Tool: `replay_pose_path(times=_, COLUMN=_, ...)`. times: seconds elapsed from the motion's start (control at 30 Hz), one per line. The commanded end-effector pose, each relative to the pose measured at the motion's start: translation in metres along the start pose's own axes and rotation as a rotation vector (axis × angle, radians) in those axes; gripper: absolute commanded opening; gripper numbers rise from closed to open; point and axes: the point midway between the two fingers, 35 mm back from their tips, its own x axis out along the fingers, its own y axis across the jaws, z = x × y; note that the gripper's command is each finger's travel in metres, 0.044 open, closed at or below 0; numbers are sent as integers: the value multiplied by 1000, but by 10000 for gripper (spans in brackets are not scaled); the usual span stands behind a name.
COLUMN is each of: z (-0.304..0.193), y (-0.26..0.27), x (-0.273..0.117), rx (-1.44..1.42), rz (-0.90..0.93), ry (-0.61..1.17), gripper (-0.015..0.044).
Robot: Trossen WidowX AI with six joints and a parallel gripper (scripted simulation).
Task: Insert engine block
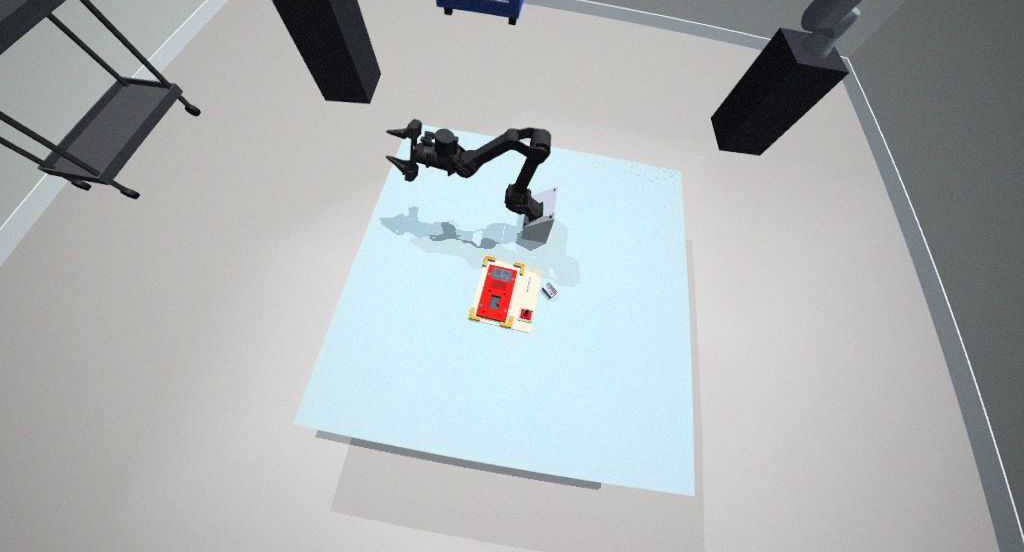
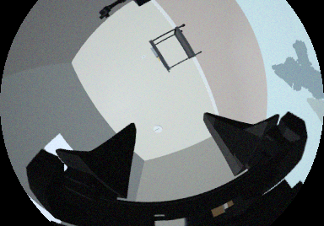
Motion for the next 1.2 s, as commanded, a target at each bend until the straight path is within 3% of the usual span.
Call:
replay_pose_path(times=0.0, z=0, y=0, x=0, rx=0, rz=0, ry=0, gripper=426)
replay_pose_path(times=0.6, z=-14, y=-98, x=10, rx=-90, rz=-330, ry=24, gripper=440)
replay_pose_path(times=1.17, z=-55, y=-192, x=-13, rx=-227, rz=-648, ry=163, gripper=440)
